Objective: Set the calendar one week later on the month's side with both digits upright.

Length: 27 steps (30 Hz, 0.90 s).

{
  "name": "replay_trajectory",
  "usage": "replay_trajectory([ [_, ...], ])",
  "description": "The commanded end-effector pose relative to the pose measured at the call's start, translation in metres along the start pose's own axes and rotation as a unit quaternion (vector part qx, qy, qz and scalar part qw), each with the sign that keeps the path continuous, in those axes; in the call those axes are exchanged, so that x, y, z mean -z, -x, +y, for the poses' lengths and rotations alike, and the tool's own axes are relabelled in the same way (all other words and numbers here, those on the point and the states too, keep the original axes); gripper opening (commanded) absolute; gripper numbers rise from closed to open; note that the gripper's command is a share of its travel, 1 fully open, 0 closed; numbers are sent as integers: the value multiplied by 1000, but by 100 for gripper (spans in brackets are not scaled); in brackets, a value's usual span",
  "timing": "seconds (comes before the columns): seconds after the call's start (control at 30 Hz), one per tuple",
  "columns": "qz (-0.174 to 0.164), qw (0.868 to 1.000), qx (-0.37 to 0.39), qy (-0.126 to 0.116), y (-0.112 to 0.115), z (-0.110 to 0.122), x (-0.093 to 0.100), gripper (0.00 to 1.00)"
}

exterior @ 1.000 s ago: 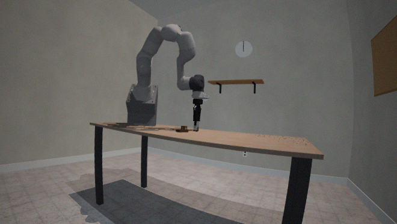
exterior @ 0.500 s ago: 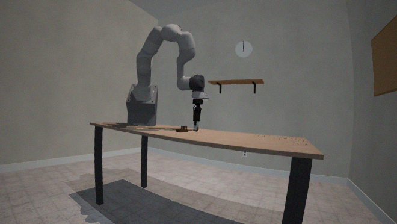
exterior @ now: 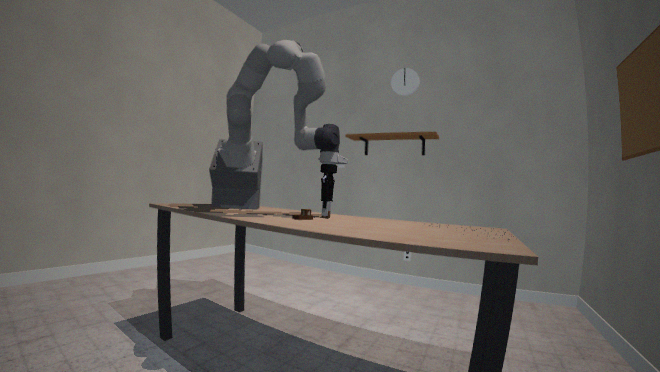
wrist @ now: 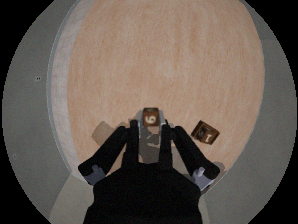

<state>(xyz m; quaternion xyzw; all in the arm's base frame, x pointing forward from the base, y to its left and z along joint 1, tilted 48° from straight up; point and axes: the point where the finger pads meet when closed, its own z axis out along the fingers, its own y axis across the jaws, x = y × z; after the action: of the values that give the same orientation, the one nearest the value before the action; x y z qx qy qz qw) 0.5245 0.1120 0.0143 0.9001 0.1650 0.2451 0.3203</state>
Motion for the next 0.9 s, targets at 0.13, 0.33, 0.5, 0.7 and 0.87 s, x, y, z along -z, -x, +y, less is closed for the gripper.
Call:
replay_trajectory([
  [0.13, 0, 1000, -3, 0, 0, 1, -1, 27],
  [0.33, 0, 1000, -3, 0, 0, 1, -1, 29],
  [0.5, 0, 1000, -3, 0, 0, 1, -1, 29],
  [0.7, 0, 1000, -3, 0, 0, 1, 0, 29],
  [0.87, 0, 1000, -3, 0, 0, 1, 13, 29],
])
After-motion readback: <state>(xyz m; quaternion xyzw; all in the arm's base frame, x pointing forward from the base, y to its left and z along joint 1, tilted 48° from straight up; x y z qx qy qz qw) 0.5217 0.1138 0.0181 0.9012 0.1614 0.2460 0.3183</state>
